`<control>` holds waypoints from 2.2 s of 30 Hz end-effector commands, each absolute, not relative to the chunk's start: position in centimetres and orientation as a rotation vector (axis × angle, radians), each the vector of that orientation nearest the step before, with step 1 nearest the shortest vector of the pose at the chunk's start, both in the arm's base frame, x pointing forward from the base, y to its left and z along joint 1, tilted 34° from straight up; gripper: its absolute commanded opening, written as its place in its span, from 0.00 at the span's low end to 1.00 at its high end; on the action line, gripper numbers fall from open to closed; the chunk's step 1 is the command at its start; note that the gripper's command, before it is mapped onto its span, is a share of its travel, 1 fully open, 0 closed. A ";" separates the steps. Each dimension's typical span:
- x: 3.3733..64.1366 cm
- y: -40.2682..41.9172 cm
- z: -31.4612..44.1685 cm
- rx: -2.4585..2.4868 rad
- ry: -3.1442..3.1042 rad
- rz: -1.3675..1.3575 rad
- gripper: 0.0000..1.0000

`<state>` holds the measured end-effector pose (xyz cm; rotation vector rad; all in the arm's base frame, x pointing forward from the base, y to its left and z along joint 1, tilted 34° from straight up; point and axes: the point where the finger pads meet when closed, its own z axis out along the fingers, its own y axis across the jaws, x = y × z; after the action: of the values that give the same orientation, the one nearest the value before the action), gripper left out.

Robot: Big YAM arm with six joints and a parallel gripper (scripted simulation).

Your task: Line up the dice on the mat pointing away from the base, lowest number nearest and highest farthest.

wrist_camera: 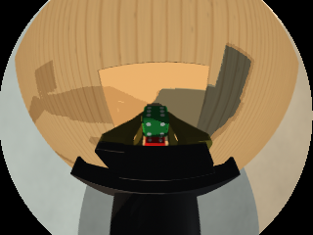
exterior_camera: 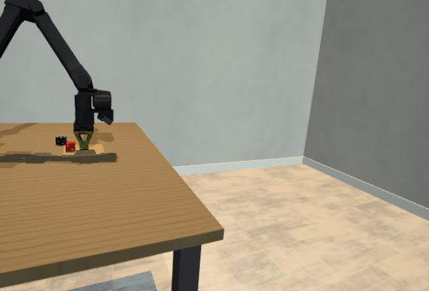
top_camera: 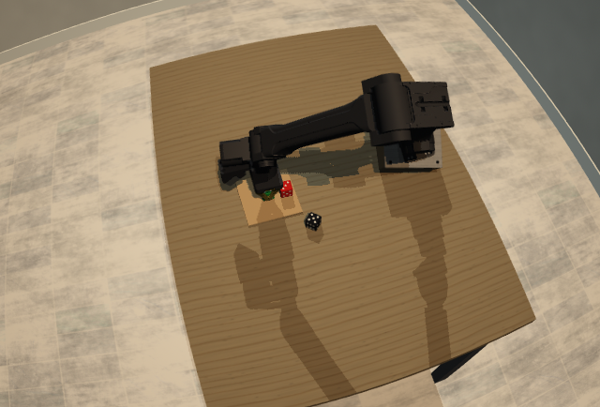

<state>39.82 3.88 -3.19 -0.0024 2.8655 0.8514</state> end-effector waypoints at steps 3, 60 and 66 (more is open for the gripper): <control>39.9 3.6 -3.4 0.022 2.872 0.849 0.26; 39.9 4.1 -2.8 -0.001 2.858 0.843 0.26; 39.9 4.2 -2.7 -0.004 2.855 0.842 0.26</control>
<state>39.61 3.91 -3.29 0.0055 2.8701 0.8540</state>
